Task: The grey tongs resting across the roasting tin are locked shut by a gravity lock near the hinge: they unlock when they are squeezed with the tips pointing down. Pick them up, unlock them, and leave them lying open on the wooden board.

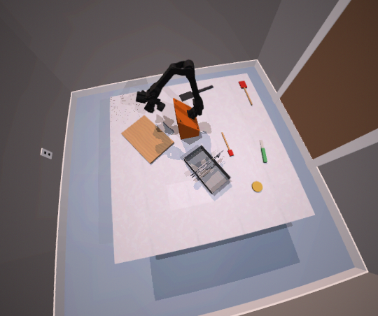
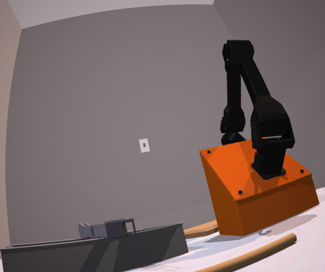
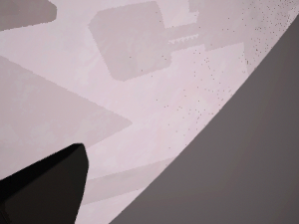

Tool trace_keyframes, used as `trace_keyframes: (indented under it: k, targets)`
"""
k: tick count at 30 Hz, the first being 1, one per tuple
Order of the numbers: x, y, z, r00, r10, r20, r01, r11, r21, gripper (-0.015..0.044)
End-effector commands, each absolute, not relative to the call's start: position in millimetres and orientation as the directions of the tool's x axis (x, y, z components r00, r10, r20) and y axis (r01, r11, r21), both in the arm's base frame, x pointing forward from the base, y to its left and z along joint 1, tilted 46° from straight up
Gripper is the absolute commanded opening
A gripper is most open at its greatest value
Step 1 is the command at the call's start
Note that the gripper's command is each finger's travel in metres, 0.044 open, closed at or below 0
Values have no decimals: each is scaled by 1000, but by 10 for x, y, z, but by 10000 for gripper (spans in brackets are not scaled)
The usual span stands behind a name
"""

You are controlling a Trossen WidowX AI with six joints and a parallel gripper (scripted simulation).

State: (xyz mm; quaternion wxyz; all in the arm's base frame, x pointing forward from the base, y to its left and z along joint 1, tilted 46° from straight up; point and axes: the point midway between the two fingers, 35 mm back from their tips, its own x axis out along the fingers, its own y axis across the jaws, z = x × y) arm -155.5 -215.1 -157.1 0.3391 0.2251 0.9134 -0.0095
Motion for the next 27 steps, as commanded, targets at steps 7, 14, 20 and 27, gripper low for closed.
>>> trace_keyframes:
  k: [7, 14, 20, 27]
  targets:
    - [-591, -2658, -1555, -578, 248, -777, 74, 965, 252, 440]
    - [-68, -2776, -1514, -498, 209, -842, -117, 945, 304, 440]
    - [775, -2793, -1410, -367, 186, -911, -408, 848, 338, 440]
    - [1773, -2530, -1194, -202, 233, -951, -728, 614, 305, 440]
